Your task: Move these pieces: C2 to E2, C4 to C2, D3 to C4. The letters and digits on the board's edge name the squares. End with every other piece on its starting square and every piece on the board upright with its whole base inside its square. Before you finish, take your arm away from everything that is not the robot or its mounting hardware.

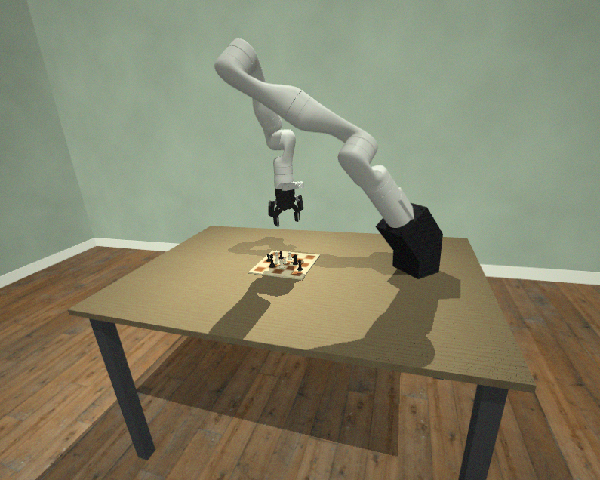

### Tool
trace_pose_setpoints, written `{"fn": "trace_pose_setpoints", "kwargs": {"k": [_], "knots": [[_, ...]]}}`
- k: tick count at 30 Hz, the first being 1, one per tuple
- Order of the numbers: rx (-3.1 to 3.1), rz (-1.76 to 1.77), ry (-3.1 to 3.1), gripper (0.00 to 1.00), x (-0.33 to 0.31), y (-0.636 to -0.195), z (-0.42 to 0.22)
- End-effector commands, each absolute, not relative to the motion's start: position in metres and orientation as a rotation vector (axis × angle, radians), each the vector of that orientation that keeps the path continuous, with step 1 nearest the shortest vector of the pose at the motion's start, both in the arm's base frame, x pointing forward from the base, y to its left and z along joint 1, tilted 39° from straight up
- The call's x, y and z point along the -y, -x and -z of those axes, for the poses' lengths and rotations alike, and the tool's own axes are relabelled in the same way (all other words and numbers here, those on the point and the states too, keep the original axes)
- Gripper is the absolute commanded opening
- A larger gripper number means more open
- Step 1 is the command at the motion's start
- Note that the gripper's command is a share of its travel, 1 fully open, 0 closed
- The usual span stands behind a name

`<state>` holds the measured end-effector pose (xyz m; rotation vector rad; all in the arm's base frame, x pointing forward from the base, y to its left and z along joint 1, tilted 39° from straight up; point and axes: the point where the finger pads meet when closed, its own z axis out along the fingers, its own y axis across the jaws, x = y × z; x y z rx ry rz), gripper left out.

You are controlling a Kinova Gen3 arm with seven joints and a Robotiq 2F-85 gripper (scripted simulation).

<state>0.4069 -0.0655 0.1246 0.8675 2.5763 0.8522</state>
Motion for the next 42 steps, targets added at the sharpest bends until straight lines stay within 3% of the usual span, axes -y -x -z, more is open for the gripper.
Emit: {"fn": "trace_pose_setpoints", "kwargs": {"k": [1,20,42], "knots": [[-2.575,-0.851,-0.868,1.0,0.066,-0.407,-0.125],[-2.594,-0.823,-0.74,1.0,0.065,-0.408,-0.122],[-2.604,-0.652,-0.047,1.0,0.059,-0.415,-0.108]]}}
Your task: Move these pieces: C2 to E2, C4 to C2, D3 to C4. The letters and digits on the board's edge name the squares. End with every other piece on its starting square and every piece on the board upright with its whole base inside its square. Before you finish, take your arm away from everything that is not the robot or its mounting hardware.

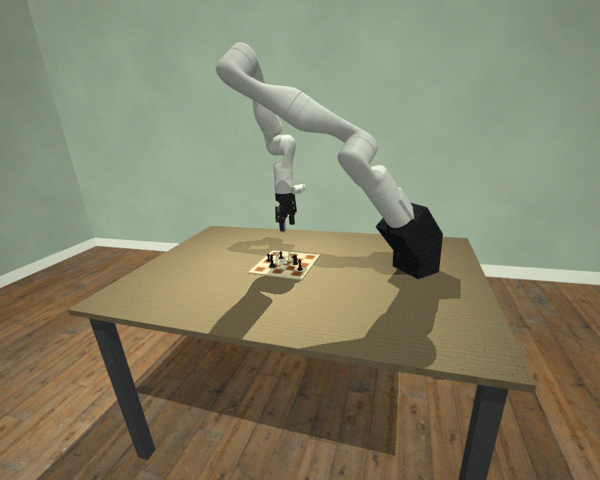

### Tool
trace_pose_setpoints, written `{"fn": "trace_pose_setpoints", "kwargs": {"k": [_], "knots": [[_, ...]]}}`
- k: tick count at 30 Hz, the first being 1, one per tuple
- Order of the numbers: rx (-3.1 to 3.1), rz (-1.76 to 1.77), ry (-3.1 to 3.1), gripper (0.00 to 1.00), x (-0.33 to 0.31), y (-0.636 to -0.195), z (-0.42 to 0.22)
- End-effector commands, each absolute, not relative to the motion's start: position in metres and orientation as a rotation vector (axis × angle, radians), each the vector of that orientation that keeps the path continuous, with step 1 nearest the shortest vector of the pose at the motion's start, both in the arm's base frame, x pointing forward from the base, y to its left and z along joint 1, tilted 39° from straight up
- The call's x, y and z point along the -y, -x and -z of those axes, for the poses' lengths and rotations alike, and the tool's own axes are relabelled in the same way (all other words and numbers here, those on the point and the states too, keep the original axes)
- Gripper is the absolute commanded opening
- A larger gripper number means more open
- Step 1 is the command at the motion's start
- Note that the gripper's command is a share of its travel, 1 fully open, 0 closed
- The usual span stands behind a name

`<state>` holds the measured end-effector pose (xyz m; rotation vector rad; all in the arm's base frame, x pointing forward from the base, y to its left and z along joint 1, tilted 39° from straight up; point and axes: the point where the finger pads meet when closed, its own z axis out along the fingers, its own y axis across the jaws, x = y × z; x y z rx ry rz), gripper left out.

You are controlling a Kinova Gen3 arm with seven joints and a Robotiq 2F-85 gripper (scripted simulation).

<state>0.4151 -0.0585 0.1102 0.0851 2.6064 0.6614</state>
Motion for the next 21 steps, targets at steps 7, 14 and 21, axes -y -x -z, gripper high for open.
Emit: {"fn": "trace_pose_setpoints", "kwargs": {"k": [7,14,21], "knots": [[-2.572,-0.589,0.177,1.0,0.057,-0.417,-0.104],[-2.5,-0.498,0.479,1.0,0.054,-0.42,-0.098],[-2.411,-0.414,0.736,1.0,0.051,-0.423,-0.094]]}}
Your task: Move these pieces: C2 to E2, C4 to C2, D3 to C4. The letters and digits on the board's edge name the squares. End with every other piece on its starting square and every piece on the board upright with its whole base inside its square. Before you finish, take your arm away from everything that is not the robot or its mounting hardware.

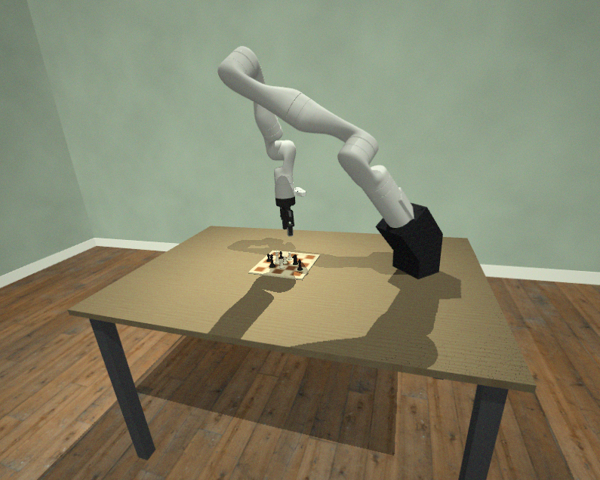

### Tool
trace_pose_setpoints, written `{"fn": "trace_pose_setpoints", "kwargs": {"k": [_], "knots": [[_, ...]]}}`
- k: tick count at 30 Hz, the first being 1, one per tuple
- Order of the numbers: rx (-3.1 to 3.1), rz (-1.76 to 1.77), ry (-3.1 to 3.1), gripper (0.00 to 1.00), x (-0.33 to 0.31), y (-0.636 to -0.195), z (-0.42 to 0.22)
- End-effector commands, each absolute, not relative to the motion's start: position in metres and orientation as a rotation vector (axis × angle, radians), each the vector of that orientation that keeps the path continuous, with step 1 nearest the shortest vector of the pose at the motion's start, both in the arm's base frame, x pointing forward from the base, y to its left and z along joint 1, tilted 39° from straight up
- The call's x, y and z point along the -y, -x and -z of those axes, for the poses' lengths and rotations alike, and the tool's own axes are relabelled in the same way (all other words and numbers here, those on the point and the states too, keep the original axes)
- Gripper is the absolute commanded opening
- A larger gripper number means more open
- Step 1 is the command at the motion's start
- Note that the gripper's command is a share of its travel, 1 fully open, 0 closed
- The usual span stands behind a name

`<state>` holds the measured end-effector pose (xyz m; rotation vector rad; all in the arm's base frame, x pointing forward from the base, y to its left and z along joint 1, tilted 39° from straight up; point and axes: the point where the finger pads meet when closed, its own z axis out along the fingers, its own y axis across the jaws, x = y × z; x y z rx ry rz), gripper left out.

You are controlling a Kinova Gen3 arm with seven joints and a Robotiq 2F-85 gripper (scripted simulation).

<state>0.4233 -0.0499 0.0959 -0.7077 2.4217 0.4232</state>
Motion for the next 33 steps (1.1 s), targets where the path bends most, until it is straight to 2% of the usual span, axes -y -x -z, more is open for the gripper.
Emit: {"fn": "trace_pose_setpoints", "kwargs": {"k": [1,32,33], "knots": [[-2.398,-0.403,0.768,1.0,0.0502,-0.4234,-0.0935],[-2.231,-0.279,1.107,1.0,0.0458,-0.4275,-0.0887],[-2.231,-0.279,1.107,0.34,0.0458,-0.4275,-0.0887]]}}
